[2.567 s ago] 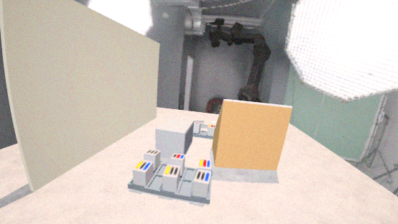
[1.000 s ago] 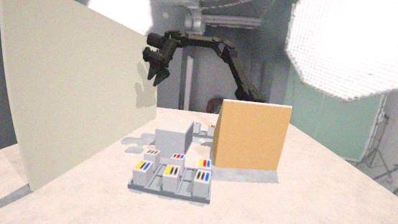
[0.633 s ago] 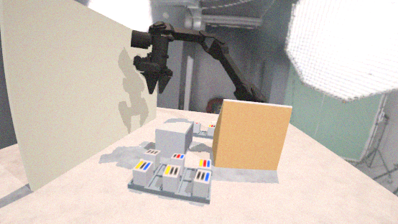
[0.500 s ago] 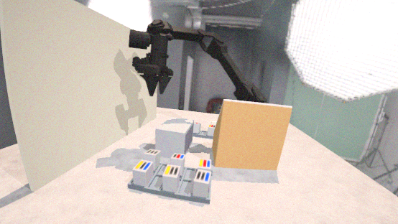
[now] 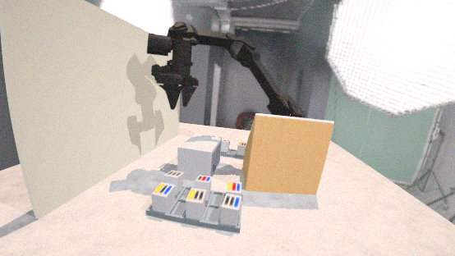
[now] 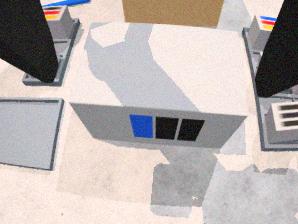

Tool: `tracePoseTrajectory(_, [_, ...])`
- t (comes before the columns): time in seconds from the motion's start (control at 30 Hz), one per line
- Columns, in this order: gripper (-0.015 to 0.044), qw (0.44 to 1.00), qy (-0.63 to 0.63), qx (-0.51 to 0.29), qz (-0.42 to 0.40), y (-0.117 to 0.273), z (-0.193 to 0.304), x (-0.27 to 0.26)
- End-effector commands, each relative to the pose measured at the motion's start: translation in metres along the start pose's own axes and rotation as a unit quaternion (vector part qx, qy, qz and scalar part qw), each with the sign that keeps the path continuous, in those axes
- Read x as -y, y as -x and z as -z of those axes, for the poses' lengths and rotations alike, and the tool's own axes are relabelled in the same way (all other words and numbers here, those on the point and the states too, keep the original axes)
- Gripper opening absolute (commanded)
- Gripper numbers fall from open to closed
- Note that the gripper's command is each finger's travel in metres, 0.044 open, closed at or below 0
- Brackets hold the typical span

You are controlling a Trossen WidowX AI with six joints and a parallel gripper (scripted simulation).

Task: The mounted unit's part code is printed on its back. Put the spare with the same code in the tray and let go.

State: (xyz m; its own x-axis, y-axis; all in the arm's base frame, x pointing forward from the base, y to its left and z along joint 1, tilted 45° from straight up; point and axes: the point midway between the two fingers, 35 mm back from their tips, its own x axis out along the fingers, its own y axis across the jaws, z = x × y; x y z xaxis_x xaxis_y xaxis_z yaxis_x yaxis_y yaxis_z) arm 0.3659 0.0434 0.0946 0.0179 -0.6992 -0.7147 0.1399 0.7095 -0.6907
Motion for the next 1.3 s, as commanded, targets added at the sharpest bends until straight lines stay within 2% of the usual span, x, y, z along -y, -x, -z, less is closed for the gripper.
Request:
tracePoseTrajectory(0.0, [0.0440,1.000,-0.001,0.001,0.002,0.000,0.000,0.000])
tracePoseTrajectory(0.07, [0.0440,1.000,0.026,0.001,-0.001,0.000,0.004,-0.012])
tracePoseTrajectory(0.17, [0.0440,0.990,0.141,0.004,-0.011,-0.003,0.026,-0.061])
tracePoseTrajectory(0.37, [0.0440,0.942,0.336,0.007,-0.020,-0.012,0.079,-0.135])
tracePoseTrajectory(0.53, [0.0440,0.864,0.502,0.008,-0.019,-0.028,0.138,-0.186])
tracePoseTrajectory(0.73, [0.0440,0.738,0.675,0.003,-0.007,-0.057,0.214,-0.223])
tracePoseTrajectory(0.8, [0.0440,0.722,0.692,0.002,-0.005,-0.061,0.222,-0.225])
tracePoseTrajectory(1.03, [0.0440,0.722,0.692,0.002,-0.005,-0.061,0.222,-0.225])
tracePoseTrajectory(1.2, [0.0309,0.722,0.691,0.002,-0.004,-0.091,0.220,-0.220])
tracePoseTrajectory(1.27, [0.0300,0.722,0.691,0.001,-0.004,-0.101,0.220,-0.218])
